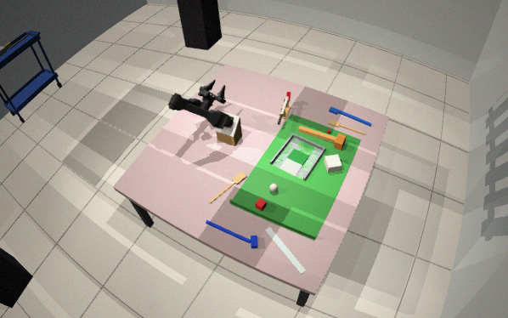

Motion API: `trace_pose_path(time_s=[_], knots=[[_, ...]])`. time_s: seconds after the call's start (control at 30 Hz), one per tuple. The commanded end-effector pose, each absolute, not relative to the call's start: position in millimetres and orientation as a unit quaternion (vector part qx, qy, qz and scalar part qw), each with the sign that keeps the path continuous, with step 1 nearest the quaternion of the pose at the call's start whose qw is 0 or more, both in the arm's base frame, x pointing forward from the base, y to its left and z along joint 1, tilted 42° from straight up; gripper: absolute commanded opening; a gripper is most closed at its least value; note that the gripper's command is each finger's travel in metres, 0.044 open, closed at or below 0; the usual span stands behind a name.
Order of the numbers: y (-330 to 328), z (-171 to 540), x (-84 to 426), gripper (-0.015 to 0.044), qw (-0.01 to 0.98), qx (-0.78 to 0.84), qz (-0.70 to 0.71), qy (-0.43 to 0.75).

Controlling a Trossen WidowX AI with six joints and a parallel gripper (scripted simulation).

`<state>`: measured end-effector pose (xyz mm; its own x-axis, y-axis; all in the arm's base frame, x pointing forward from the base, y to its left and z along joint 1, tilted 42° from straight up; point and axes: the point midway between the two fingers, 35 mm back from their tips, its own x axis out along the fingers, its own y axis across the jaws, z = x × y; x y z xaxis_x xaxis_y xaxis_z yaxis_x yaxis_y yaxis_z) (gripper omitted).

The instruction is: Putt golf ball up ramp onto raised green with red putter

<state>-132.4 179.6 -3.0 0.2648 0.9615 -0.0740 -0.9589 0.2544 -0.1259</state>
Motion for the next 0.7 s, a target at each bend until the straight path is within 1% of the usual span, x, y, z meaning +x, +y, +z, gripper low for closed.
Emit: trace_pose_path(time_s=[0.0, 0.03, 0.13, 0.27, 0.37, 0.5, 0.67], knots=[[180.1, -3.5, -131.8, 0.0426, 0.793, -0.075, 0.604, -0.009], [181.4, -4.8, -130.0, 0.044, 0.798, -0.082, 0.597, -0.009], [189.8, -11.7, -117.9, 0.044, 0.821, -0.129, 0.556, -0.014], [207.6, -24.1, -85.6, 0.044, 0.854, -0.249, 0.456, -0.019], [217.5, -33.6, -58.8, 0.044, 0.861, -0.34, 0.379, -0.001], [225.2, -45.9, -22.6, 0.044, 0.844, -0.451, 0.287, 0.046], [227.2, -60.7, 21.3, 0.044, 0.787, -0.569, 0.199, 0.135]])
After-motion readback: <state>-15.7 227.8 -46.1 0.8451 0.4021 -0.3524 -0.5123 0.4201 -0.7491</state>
